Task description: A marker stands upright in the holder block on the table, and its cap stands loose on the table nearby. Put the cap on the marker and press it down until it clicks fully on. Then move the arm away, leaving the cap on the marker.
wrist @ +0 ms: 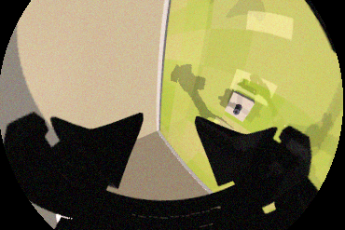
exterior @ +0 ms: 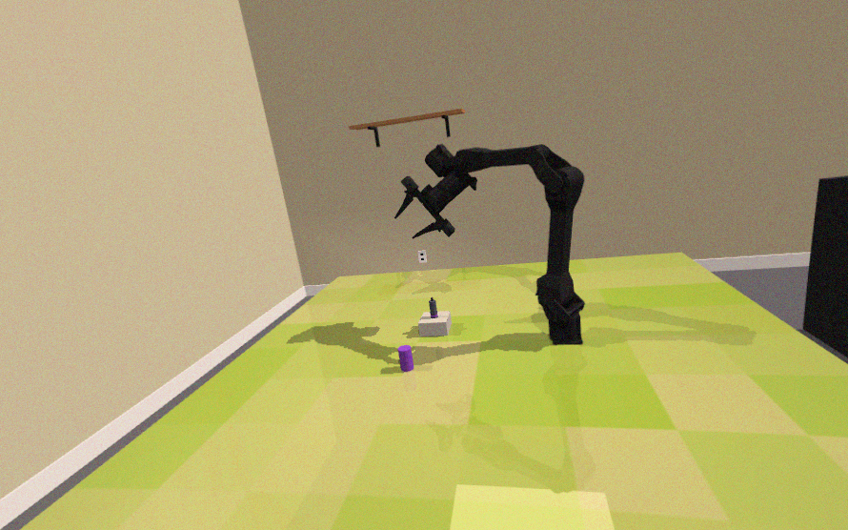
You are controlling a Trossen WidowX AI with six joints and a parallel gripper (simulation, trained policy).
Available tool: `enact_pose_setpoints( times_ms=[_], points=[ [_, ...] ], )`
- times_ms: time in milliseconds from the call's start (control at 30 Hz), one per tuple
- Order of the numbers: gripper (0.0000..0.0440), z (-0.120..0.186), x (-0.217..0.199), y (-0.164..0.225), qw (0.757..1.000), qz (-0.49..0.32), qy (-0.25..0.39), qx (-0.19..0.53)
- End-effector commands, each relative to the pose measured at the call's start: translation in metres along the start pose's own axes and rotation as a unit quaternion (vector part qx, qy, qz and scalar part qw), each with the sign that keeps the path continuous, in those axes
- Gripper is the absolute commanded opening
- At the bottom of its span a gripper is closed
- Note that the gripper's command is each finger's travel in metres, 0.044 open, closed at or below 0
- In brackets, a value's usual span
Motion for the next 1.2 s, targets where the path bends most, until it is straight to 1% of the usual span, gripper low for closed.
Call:
enact_pose_setpoints(
  times_ms=[0, 567, 1167],
  points=[
    [0.0326, -0.008, 0.002, 0.002, 1.0, 0.001, 0.016, 0.009],
    [0.0328, -0.047, 0.007, 0.019, 0.994, -0.005, 0.093, 0.054],
    [0.0328, -0.086, 0.008, 0.042, 0.981, -0.007, 0.175, 0.087]
  ],
)
Point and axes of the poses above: the point midway between the two fingers, 35 mm back from their tips, its own z axis back along the fingers, its own x axis across the jaws, y = z × x, the point moved 8 cm from there along z, back along the fingers, and after that the axes turned 4 degrees about z, right-handed, at the moved point
